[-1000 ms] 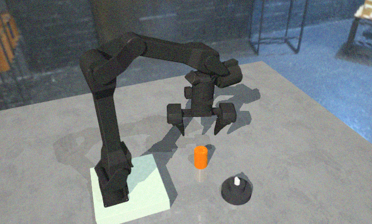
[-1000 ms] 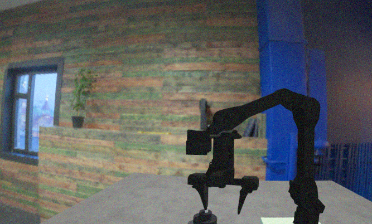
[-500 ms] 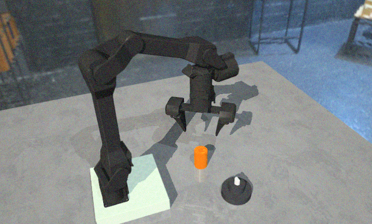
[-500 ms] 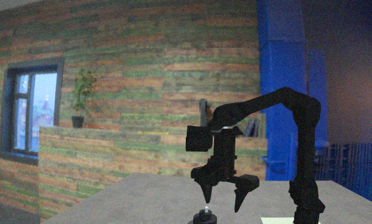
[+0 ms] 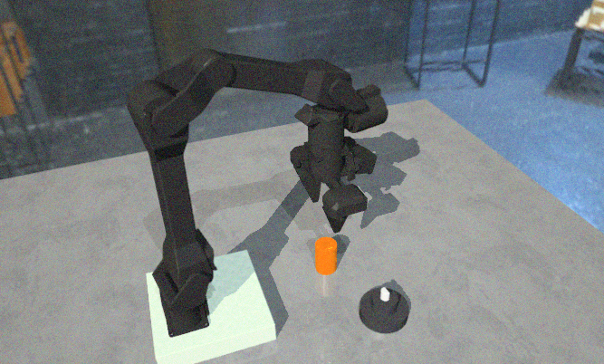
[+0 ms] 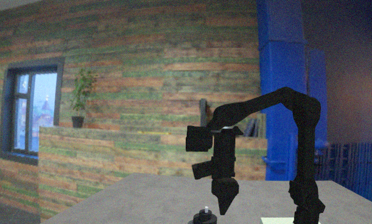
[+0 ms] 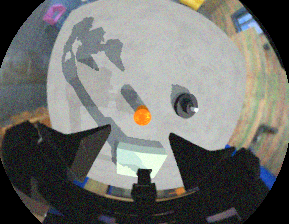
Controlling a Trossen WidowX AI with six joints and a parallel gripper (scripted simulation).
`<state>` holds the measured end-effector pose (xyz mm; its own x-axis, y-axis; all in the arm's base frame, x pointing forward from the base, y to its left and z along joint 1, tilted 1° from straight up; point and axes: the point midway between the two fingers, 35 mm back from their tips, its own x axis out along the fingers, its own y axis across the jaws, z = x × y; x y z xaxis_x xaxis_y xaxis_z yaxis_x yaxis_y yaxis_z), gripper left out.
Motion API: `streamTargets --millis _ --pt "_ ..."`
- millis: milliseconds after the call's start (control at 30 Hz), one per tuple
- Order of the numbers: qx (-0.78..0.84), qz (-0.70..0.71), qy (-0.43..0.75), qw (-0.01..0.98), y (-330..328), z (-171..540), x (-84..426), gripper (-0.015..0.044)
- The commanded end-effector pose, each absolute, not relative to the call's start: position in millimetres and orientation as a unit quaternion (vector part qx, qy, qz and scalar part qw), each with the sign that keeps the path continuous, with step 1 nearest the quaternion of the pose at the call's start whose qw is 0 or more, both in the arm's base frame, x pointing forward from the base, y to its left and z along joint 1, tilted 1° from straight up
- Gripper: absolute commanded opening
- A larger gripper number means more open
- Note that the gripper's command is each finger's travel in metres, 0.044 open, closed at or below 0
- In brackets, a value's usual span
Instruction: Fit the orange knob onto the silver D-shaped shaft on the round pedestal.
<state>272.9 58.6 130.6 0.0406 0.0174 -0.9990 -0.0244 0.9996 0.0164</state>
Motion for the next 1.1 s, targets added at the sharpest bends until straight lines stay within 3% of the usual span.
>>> streamTargets --millis 0,1067 --pt "0.107 -0.096 0.686 0.713 57.9 129.9 273.3 0.0440" --pt "0.107 -0.097 0.686 0.713 57.0 69.0 277.4 0.0440"
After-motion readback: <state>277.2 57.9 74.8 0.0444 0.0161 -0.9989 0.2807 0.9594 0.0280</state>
